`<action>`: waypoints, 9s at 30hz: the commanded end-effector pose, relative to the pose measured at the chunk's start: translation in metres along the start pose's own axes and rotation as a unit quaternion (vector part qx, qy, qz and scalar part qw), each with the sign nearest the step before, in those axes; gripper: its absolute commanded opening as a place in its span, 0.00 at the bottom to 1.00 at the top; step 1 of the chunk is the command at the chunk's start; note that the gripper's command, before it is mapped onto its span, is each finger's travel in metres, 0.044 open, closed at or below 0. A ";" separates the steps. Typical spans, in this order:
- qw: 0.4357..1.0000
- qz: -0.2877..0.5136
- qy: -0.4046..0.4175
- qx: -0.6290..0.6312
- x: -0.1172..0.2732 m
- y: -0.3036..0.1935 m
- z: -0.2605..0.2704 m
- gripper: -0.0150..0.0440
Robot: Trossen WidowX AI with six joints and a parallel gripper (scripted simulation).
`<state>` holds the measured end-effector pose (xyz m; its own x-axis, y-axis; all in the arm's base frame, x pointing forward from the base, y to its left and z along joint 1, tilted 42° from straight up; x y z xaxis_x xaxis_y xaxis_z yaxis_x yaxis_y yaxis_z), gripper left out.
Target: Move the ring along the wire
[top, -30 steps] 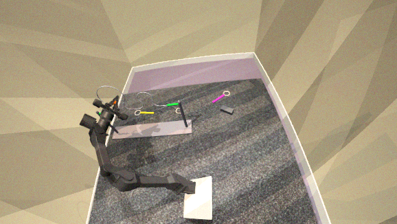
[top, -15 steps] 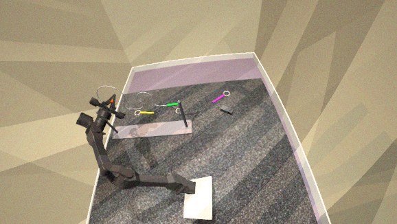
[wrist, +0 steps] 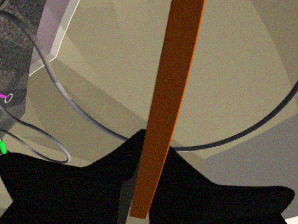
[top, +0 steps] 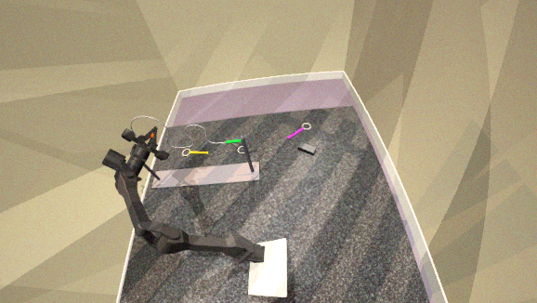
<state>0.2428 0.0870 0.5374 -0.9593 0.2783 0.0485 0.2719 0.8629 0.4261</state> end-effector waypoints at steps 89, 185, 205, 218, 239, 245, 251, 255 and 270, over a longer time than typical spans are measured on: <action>0.850 -0.005 0.221 -0.477 -0.008 -0.010 0.003 0.00; 0.405 -0.001 0.351 -0.844 -0.005 -0.002 0.018 0.00; 0.288 0.000 0.362 -0.887 -0.003 0.002 0.020 0.00; 0.209 0.001 0.366 -0.907 -0.002 0.004 0.020 0.00; 0.079 0.002 0.368 -0.926 -0.001 0.008 0.019 0.00; 0.042 0.003 0.367 -0.929 0.000 0.009 0.018 0.00; 0.004 0.003 0.366 -0.930 0.000 0.010 0.018 0.00; -0.021 0.004 0.365 -0.931 0.001 0.011 0.017 0.00; -0.114 0.005 0.360 -0.926 0.002 0.013 0.016 0.00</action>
<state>0.2457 0.1054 0.5297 -0.8849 -0.3495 -0.3080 0.4635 -0.7266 -0.5071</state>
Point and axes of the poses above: the point midway between the two fingers, 35 mm back from their tips, its own x axis back along the fingers, its own z axis across the jaws, y = z × x, the point moved 10 cm from there along x, back along the fingers, and after that the axes turned 14 degrees about -x, right-handed, at the moved point
